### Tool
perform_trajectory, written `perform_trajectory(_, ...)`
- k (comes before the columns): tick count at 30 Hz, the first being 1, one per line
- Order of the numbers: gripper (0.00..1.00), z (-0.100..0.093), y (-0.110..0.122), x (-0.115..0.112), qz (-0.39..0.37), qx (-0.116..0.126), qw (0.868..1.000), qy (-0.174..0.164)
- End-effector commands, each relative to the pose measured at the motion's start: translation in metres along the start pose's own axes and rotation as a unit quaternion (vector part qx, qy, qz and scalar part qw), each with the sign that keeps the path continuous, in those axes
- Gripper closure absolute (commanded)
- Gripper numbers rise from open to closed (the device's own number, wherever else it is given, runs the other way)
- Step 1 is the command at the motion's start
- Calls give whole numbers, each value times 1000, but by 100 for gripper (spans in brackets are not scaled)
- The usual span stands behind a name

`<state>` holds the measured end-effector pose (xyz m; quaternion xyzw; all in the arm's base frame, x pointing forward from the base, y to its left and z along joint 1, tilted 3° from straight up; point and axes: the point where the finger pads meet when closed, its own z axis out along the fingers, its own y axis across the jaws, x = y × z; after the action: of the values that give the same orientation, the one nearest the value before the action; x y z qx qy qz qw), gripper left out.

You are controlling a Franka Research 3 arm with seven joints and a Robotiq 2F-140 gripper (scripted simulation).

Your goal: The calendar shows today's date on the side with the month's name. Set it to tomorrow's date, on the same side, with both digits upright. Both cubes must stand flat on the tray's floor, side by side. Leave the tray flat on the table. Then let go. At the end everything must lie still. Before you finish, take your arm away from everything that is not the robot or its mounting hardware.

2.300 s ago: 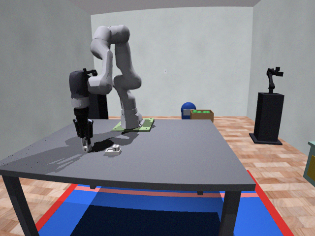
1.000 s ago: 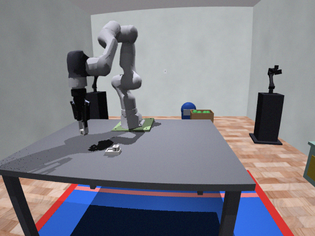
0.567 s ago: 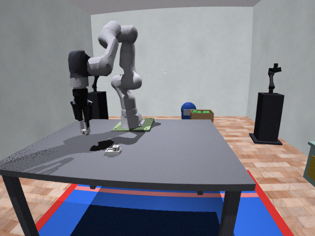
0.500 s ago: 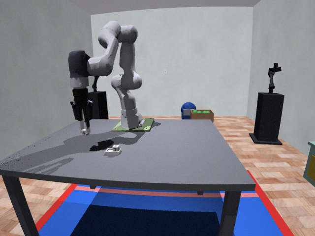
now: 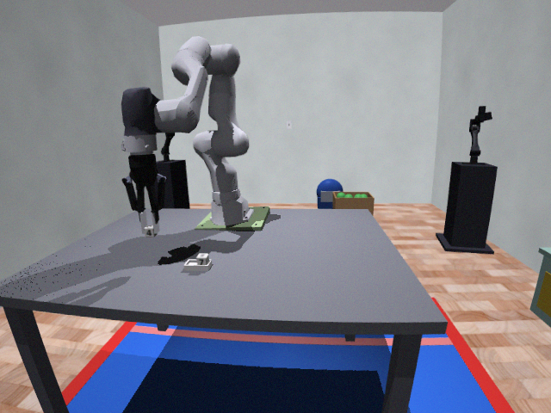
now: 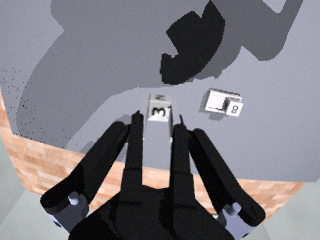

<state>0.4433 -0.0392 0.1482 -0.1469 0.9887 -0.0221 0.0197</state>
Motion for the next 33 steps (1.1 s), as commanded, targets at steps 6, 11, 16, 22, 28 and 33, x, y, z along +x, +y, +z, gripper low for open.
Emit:
perform_trajectory(6, 84, 0, 3, -1, -129, -6, 992, -2)
perform_trajectory(11, 84, -1, 5, -2, -173, -5, 985, -2)
perform_trajectory(16, 84, -1, 7, -3, -207, -5, 978, -2)
perform_trajectory(22, 84, -1, 10, -4, -264, -5, 965, -2)
perform_trajectory(28, 84, -1, 12, -5, -313, -5, 950, -3)
perform_trajectory(33, 84, -1, 13, -5, -340, -5, 940, -3)
